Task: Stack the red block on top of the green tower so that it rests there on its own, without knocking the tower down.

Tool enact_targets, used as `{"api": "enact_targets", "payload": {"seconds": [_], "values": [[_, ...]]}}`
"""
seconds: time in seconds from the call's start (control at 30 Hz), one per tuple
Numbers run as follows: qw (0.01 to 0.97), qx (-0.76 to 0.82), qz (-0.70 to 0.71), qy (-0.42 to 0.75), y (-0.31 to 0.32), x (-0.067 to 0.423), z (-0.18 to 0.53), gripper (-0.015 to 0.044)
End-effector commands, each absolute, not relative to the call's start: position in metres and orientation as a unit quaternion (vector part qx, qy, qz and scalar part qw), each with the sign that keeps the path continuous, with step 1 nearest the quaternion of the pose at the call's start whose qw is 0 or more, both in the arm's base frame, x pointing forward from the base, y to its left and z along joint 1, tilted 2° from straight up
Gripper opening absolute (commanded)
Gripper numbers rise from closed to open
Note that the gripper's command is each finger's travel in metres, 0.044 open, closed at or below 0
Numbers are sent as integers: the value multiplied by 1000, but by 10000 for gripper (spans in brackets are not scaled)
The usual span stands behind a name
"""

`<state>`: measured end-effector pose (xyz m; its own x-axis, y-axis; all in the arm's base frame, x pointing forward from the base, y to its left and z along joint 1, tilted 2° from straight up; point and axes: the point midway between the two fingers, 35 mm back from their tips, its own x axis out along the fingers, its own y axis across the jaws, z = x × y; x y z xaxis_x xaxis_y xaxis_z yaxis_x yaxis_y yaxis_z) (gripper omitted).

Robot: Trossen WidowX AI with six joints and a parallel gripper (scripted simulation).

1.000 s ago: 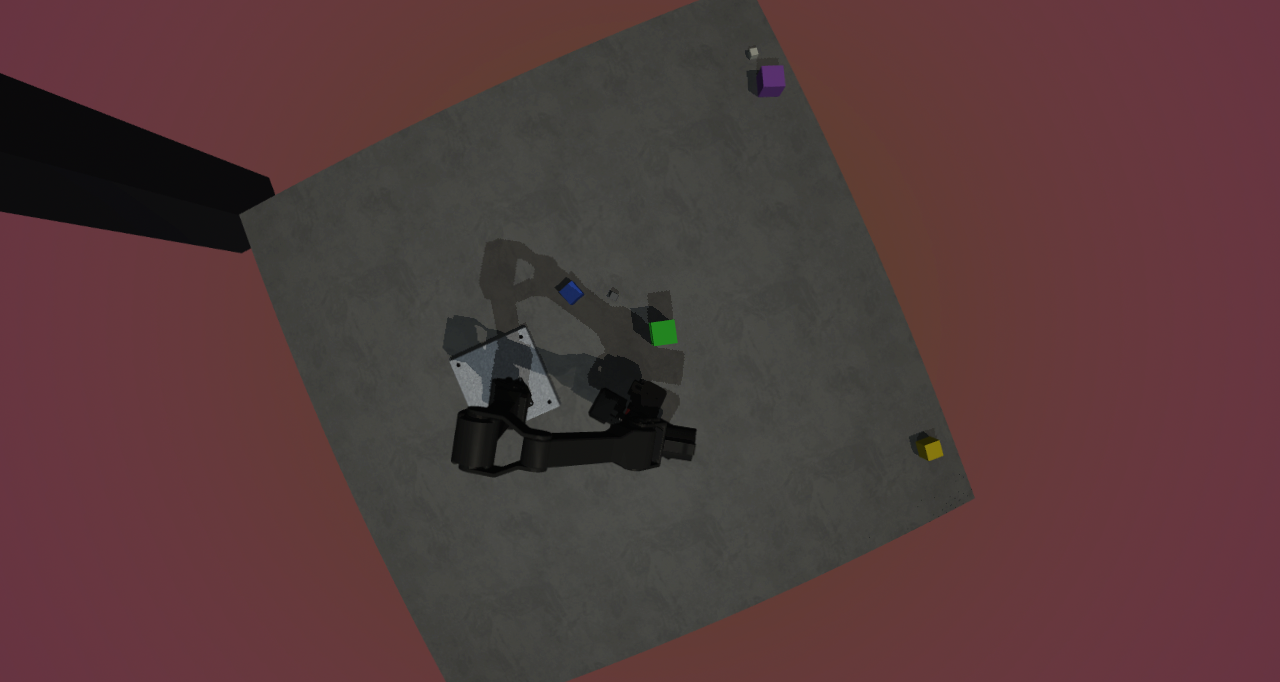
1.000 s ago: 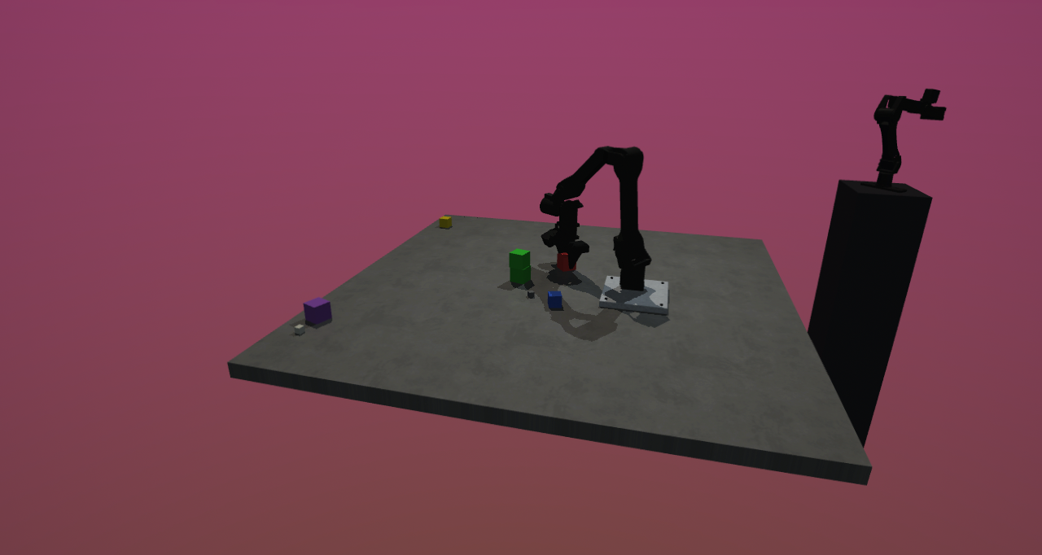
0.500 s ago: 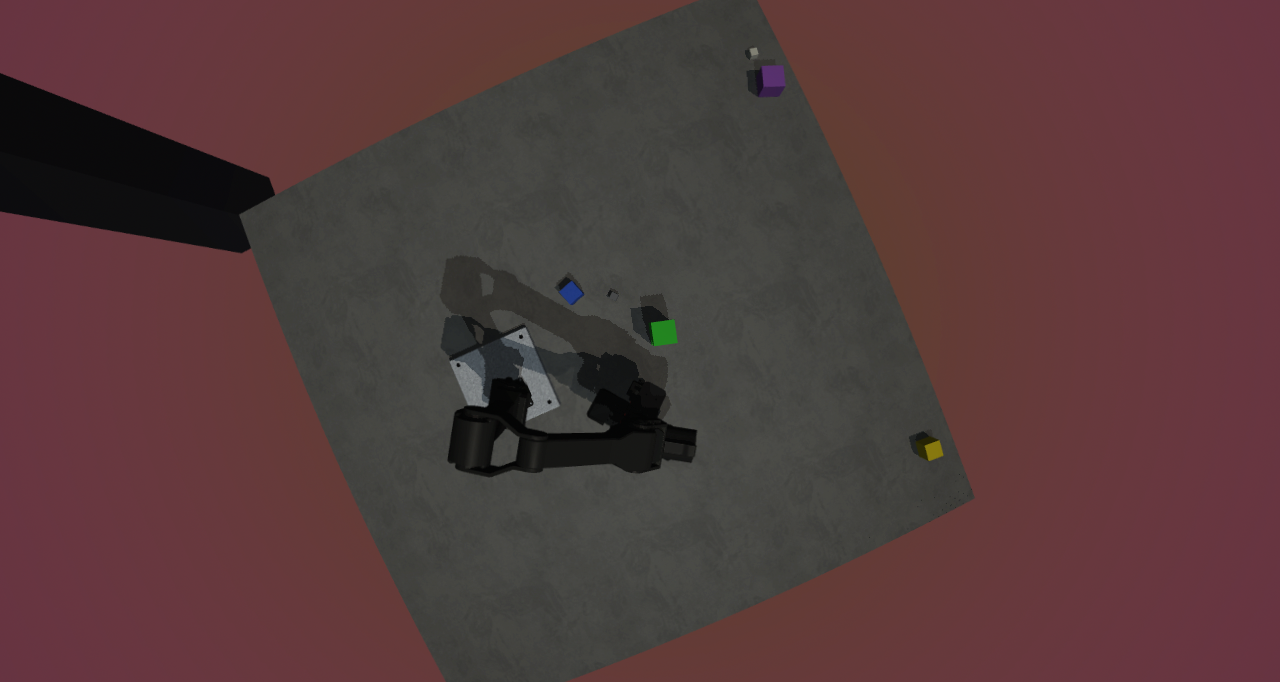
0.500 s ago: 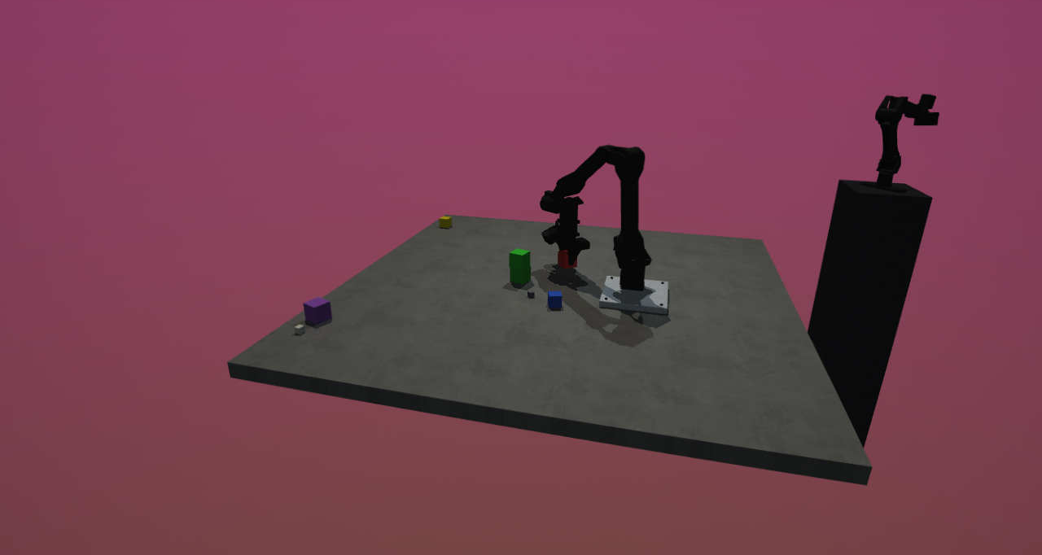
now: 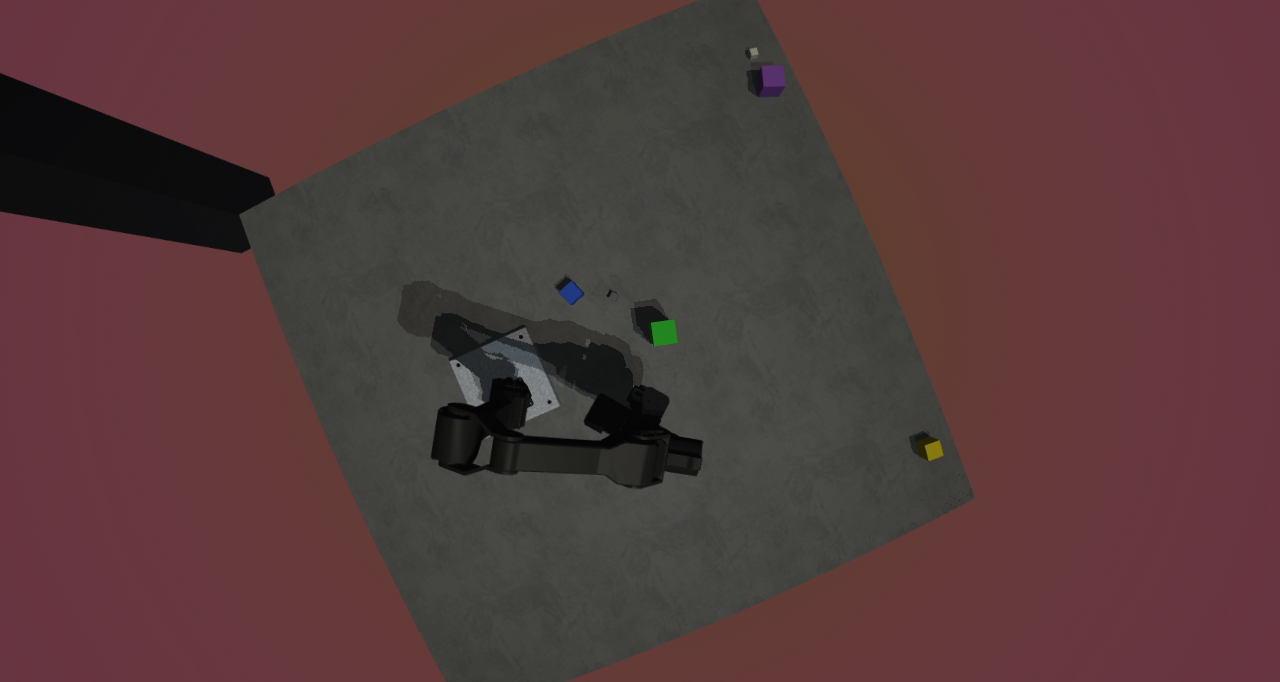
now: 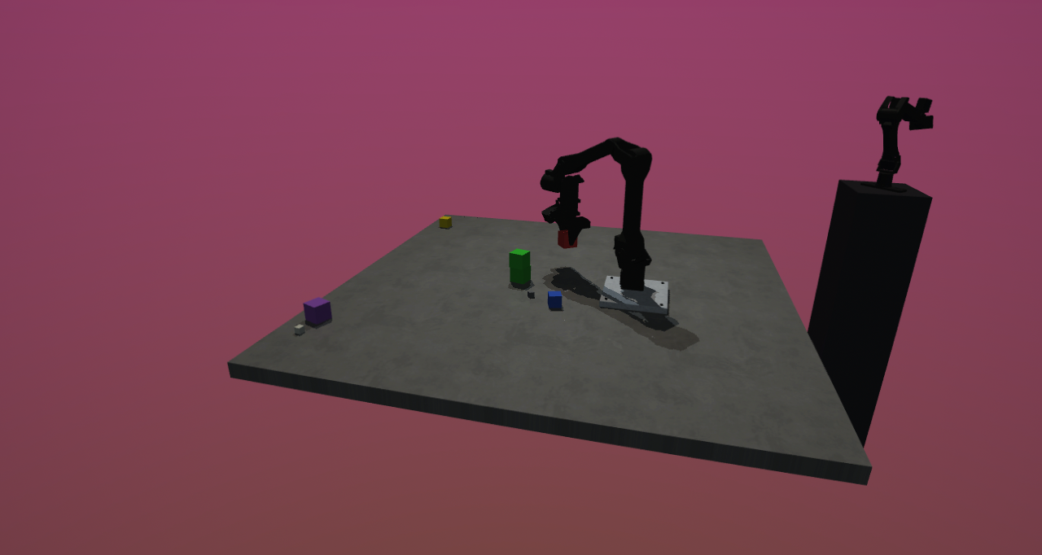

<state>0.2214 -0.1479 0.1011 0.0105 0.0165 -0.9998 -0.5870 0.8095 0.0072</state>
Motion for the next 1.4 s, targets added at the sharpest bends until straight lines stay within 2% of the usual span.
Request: {"api": "enact_targets", "payload": {"seconds": [0.0, 0.5, 1.37], "values": [[680, -216, 223, 665, -148, 221, 124, 0], [679, -217, 223, 665, -147, 224, 140, 0], [683, -217, 226, 660, -46, 325, 147, 0]]}}
